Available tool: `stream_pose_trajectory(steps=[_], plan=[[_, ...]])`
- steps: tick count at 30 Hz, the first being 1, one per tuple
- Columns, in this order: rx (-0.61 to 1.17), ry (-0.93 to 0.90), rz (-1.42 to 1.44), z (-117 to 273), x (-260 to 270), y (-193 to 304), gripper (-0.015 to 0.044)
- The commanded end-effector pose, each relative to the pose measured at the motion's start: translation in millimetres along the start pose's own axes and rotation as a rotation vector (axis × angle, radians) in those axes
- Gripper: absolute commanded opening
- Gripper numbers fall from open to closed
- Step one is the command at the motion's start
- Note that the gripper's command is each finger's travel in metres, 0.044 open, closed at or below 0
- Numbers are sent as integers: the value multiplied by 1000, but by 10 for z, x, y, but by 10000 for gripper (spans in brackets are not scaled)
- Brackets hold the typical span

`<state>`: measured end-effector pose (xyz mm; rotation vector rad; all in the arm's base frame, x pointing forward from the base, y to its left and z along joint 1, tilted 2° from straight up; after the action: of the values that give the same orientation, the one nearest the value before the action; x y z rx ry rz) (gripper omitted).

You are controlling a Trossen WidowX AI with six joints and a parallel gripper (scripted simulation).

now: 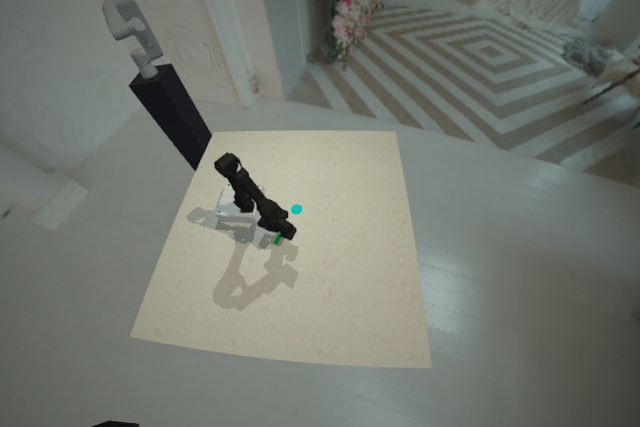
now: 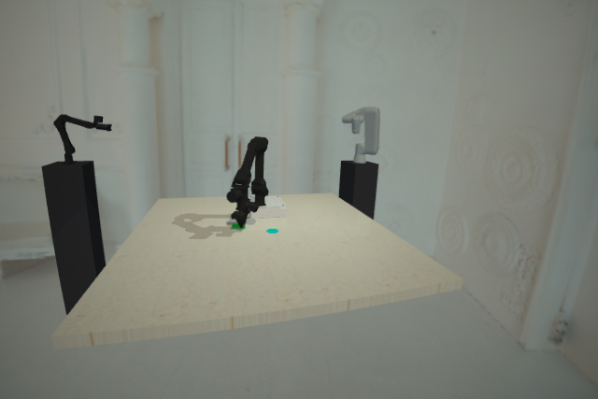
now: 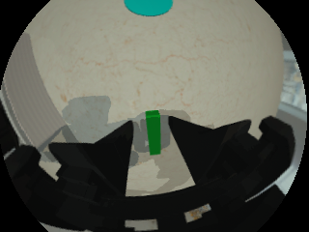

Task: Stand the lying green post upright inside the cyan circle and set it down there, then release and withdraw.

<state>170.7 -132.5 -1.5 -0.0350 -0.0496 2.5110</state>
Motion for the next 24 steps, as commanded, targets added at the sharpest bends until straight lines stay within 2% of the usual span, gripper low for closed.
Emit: stream_pose_trajectory(steps=[1,6,11,24], plan=[[4,8,-6,-29,-16,5,154],[4,8,-6,-29,-16,5,23],[4,8,-6,-11,-21,5,23],[4,9,-6,357,-92,9,23]])
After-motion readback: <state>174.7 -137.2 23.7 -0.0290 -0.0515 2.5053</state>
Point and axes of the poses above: the point midway between the two fingers, 35 mm back from their tips, its own z axis back along the fingers, its own x axis across the jaws, y = z × x, the point moved 2 cm from there along z, back along the fingers, and after that the axes turned 9 degrees about -z, right-handed, at the moved point
